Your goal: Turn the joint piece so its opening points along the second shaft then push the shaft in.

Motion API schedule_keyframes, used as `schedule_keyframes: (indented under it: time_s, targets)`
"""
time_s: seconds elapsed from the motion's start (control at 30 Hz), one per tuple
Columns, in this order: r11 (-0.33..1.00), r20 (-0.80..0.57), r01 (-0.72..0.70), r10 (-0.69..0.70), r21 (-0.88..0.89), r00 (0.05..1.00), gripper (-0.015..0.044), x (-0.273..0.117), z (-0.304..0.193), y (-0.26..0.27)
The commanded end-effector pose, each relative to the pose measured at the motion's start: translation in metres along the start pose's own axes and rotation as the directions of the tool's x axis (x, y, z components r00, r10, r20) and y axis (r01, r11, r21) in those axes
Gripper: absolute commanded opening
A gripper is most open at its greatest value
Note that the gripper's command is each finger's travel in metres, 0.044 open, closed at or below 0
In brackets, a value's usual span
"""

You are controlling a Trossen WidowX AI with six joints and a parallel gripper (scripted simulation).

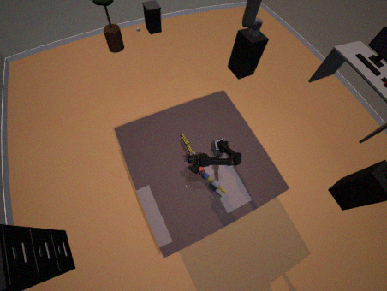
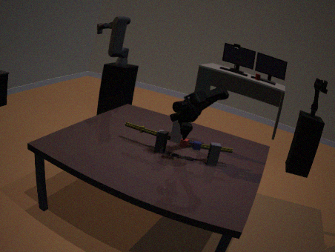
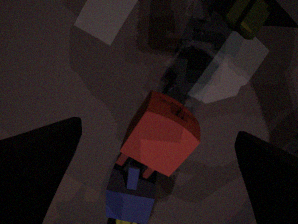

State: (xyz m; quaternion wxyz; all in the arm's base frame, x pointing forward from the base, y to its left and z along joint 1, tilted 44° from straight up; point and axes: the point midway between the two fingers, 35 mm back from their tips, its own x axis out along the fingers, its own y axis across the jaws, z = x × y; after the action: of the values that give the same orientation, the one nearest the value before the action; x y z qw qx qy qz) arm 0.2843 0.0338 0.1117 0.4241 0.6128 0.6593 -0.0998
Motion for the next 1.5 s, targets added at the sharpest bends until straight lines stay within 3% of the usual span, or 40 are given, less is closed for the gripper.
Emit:
schedule_keyframes:
  time_s: [0.0,0.37,0.8,1.1,1.47]
  targets:
    - [0.992,0.012,0.007,-0.005,-0.127,1.000,0.0440,-0.012,0.001,0.001]
    - [0.876,0.030,0.029,-0.016,-0.482,0.999,0.0440,-0.048,-0.001,0.001]
    - [0.601,0.040,0.049,-0.029,-0.798,0.999,0.0440,-0.089,-0.009,-0.003]
    - [0.618,0.035,0.042,-0.024,-0.785,0.999,0.0440,-0.089,-0.008,-0.003]
    - [0.846,-0.047,-0.020,-0.006,-0.533,0.999,0.0440,-0.077,0.015,-0.011]
